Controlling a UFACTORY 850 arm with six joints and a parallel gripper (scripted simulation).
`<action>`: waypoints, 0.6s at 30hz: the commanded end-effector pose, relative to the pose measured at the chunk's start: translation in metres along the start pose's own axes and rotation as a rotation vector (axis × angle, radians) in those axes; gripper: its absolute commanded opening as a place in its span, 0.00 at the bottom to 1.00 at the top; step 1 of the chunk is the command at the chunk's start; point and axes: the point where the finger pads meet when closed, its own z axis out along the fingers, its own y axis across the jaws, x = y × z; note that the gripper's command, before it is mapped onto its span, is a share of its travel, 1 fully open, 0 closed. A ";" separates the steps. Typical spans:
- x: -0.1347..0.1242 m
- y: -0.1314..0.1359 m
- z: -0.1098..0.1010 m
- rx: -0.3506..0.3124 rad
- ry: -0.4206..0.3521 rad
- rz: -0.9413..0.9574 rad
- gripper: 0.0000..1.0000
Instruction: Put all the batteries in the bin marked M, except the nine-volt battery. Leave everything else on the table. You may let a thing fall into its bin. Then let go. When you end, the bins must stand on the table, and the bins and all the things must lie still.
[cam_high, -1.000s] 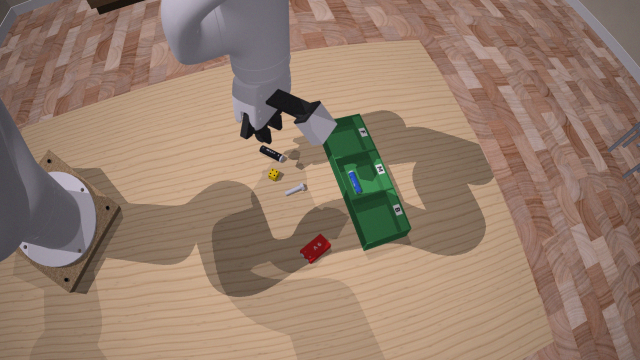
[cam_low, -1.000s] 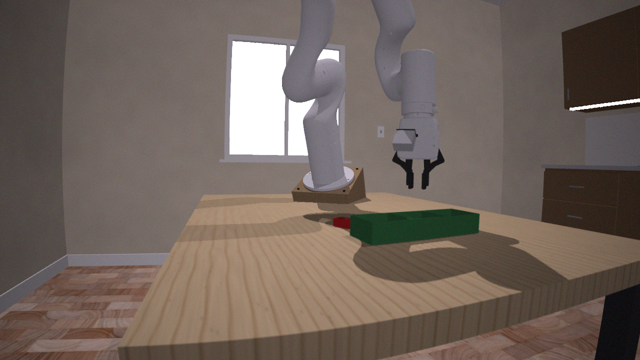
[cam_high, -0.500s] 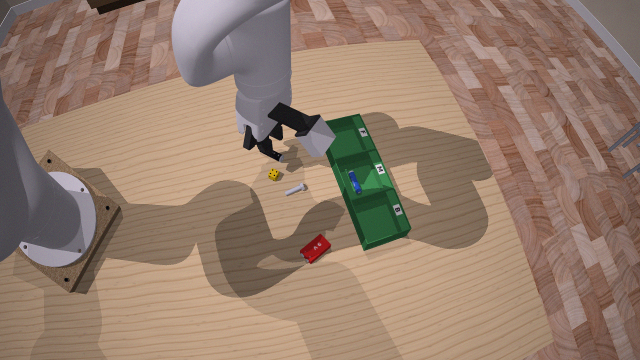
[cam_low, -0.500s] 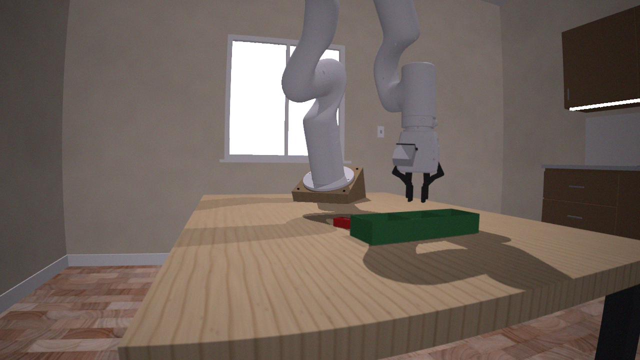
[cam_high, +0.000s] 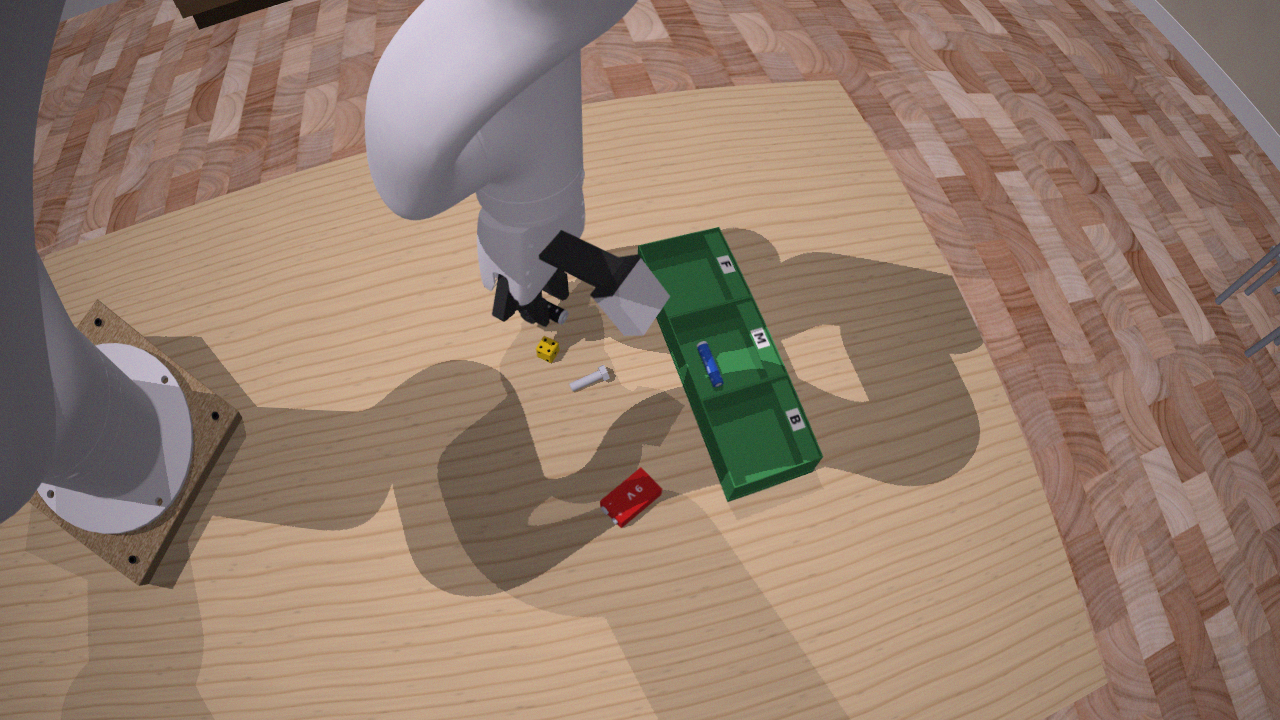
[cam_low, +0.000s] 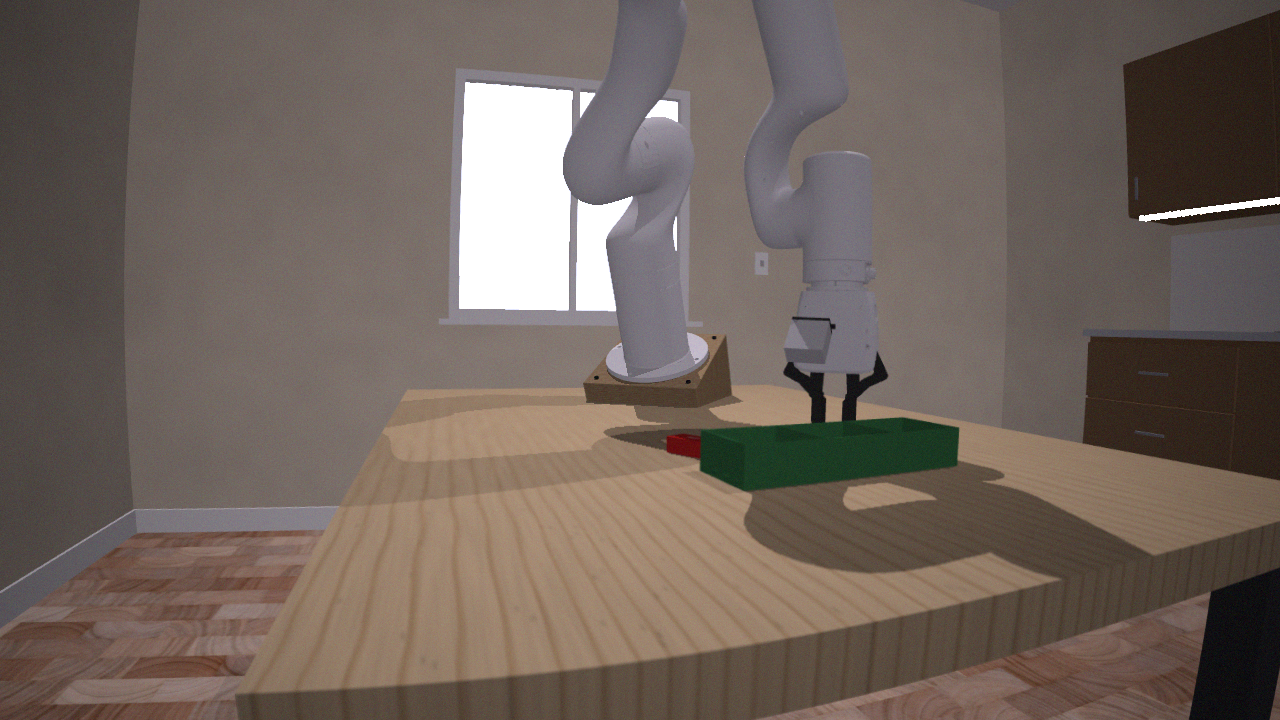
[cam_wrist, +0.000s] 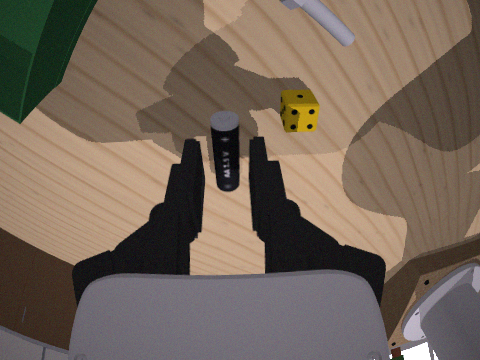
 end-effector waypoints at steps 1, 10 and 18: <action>0.000 0.000 0.003 0.002 0.001 0.000 0.28; 0.000 0.000 0.009 0.002 0.001 0.000 0.28; 0.000 0.000 0.009 0.002 0.001 0.000 0.28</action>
